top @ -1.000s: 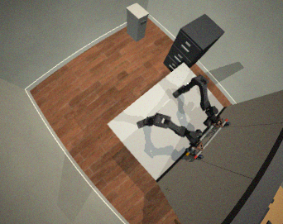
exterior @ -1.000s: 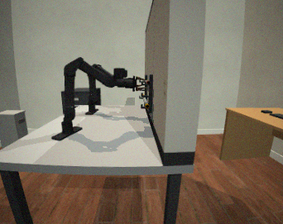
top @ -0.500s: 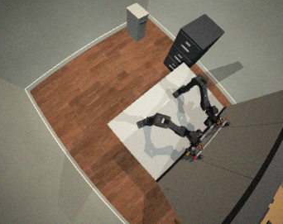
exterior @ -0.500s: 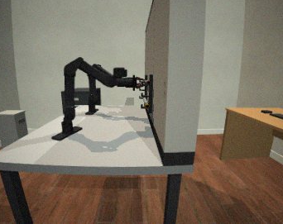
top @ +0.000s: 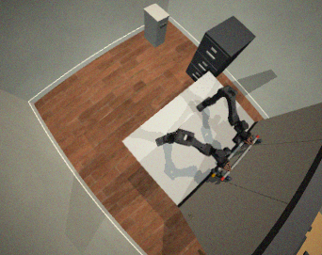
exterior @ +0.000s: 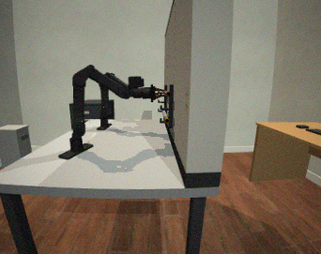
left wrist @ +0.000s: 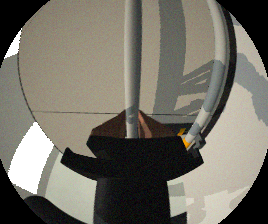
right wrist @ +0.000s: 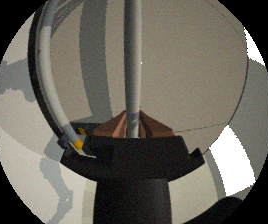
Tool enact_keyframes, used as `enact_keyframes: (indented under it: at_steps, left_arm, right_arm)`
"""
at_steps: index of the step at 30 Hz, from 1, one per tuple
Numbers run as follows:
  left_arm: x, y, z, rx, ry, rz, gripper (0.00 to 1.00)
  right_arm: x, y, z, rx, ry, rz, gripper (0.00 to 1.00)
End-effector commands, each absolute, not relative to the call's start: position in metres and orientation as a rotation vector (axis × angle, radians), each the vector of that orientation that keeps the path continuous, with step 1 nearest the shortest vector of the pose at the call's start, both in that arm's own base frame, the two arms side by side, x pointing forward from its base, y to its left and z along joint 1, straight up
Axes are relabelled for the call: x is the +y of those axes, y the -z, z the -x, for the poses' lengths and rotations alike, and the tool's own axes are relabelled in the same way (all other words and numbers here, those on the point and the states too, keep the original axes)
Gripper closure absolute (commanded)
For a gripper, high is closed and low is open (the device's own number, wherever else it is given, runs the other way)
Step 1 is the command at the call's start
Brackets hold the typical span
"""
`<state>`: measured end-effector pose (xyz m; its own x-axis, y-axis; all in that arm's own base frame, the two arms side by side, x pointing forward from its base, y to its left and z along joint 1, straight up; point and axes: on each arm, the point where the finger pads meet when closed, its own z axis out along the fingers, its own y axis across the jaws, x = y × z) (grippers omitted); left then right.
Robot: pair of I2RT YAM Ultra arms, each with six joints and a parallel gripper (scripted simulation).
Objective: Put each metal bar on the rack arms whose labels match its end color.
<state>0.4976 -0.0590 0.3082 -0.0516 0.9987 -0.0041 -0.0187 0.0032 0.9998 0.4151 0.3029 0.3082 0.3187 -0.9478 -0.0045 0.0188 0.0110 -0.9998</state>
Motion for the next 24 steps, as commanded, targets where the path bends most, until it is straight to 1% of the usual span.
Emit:
enact_keyframes:
  at_steps: [1,9,24]
  left_arm:
    - [-0.0552,-0.3082,-0.5016,1.251,-1.252,-1.182,0.88]
    - [-0.0552,-0.3082,-0.5016,1.251,-1.252,-1.182,1.0]
    - [-0.0555,-0.3083,-0.4968,1.251,-1.252,-1.181,1.0]
  right_arm:
    - [0.303,-0.3084,-0.4189,0.966,0.968,1.344,0.89]
    - [0.303,-0.3084,-0.4189,0.966,0.968,1.344,1.0]
    - [0.3015,-0.3083,-0.4144,0.967,0.968,1.344,1.0]
